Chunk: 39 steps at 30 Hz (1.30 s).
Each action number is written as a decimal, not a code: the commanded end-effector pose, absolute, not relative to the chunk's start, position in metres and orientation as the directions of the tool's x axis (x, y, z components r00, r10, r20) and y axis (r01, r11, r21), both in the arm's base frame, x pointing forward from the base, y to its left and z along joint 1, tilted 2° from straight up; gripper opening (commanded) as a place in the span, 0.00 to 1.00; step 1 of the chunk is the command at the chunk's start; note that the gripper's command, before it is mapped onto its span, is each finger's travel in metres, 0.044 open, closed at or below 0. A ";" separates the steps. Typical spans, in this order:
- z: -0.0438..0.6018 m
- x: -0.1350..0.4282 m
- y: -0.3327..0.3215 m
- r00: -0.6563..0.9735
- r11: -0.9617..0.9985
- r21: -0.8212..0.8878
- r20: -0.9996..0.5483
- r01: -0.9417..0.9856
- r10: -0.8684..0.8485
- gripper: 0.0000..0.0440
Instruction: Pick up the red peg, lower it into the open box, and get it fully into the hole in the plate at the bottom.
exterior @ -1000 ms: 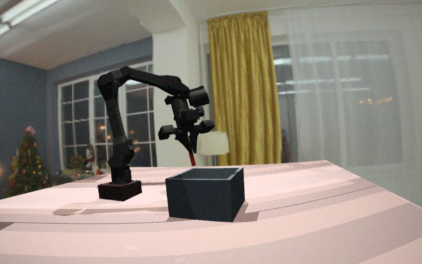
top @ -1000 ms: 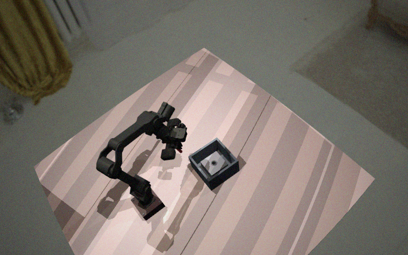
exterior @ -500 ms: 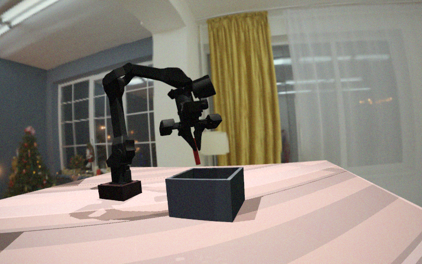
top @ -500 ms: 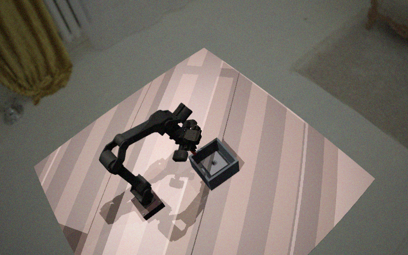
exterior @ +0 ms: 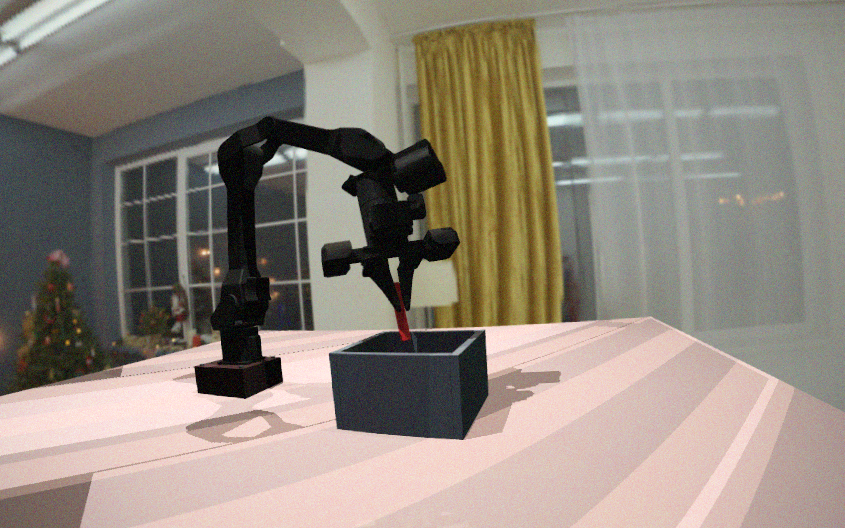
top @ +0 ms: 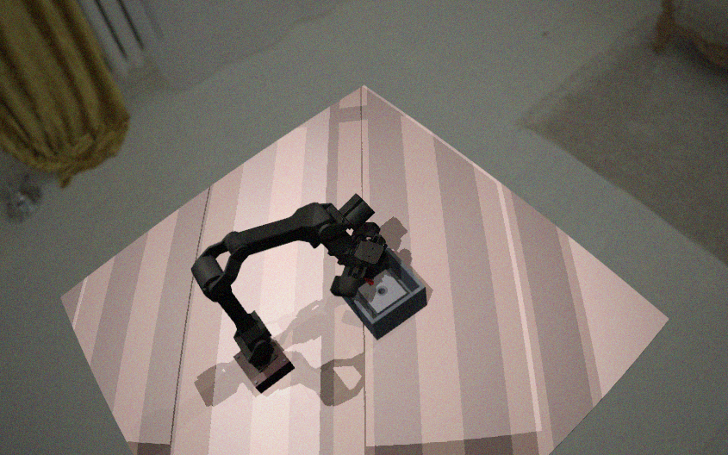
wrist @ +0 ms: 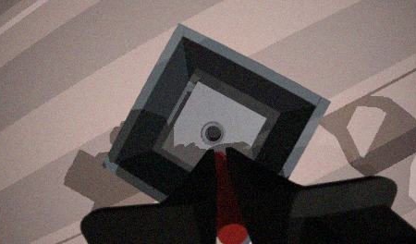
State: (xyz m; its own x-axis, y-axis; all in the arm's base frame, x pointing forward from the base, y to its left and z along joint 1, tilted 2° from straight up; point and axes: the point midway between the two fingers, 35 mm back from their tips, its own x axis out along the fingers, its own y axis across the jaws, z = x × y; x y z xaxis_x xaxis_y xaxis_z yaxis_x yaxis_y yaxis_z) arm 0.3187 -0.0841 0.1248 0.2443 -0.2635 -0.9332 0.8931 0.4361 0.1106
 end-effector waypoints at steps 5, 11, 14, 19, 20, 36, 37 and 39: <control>0.110 0.330 -0.099 0.228 0.421 0.110 -0.943 0.900 -0.242 0.01; 0.088 0.337 -0.105 0.197 0.421 0.088 -0.955 0.903 -0.222 0.05; 0.077 0.340 -0.108 0.178 0.432 0.070 -0.960 0.899 -0.216 0.22; 0.066 0.341 -0.112 0.142 0.453 0.032 -0.967 0.891 -0.210 0.33; 0.065 0.342 -0.113 0.139 0.455 0.029 -0.968 0.890 -0.210 0.33; 0.078 0.385 -0.144 0.229 0.488 0.082 -0.941 0.869 -0.249 1.00; 0.080 0.387 -0.147 0.236 0.488 0.086 -0.938 0.869 -0.255 1.00; 0.084 0.392 -0.151 0.251 0.489 0.094 -0.930 0.867 -0.267 1.00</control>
State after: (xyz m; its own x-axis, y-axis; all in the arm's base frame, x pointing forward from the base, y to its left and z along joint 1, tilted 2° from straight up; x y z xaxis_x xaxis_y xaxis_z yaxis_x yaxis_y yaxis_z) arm 0.3594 -0.1322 0.0675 0.1358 -0.2104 -0.9681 0.8765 0.4810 0.0184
